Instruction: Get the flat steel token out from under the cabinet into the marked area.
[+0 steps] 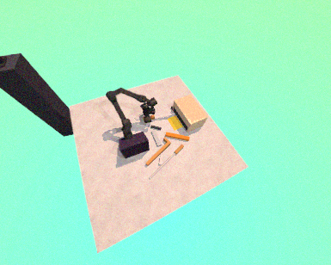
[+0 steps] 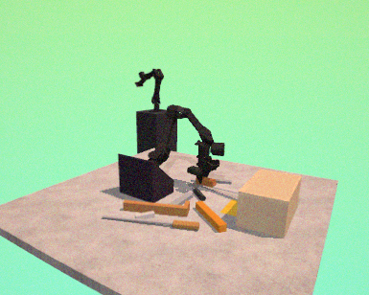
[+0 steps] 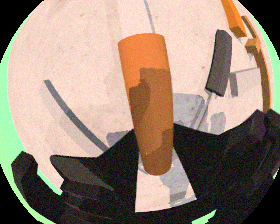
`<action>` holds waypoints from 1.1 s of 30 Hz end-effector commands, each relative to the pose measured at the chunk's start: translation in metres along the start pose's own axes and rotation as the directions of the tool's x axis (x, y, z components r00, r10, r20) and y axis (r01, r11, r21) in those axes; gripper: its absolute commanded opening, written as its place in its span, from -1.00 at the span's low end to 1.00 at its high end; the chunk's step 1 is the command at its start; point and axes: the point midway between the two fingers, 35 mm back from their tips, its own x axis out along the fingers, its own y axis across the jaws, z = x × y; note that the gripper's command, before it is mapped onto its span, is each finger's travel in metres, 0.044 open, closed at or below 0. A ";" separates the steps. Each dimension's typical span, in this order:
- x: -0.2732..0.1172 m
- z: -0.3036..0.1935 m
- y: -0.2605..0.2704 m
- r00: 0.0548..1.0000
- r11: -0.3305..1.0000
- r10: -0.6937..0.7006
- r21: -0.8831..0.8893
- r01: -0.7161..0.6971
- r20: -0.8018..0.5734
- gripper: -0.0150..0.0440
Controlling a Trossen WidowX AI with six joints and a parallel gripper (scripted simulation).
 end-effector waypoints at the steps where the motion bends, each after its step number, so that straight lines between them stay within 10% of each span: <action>1: 0.005 0.003 -0.001 1.000 1.000 -0.004 0.003 0.004 0.012 -0.49; 15: 0.025 0.004 -0.002 1.000 1.000 -0.003 0.004 0.003 0.011 -0.49; 23: 0.019 0.004 0.000 1.000 1.000 0.002 0.004 -0.002 0.018 0.19; 33: 0.017 0.004 0.000 1.000 1.000 -0.003 0.004 0.003 0.012 0.42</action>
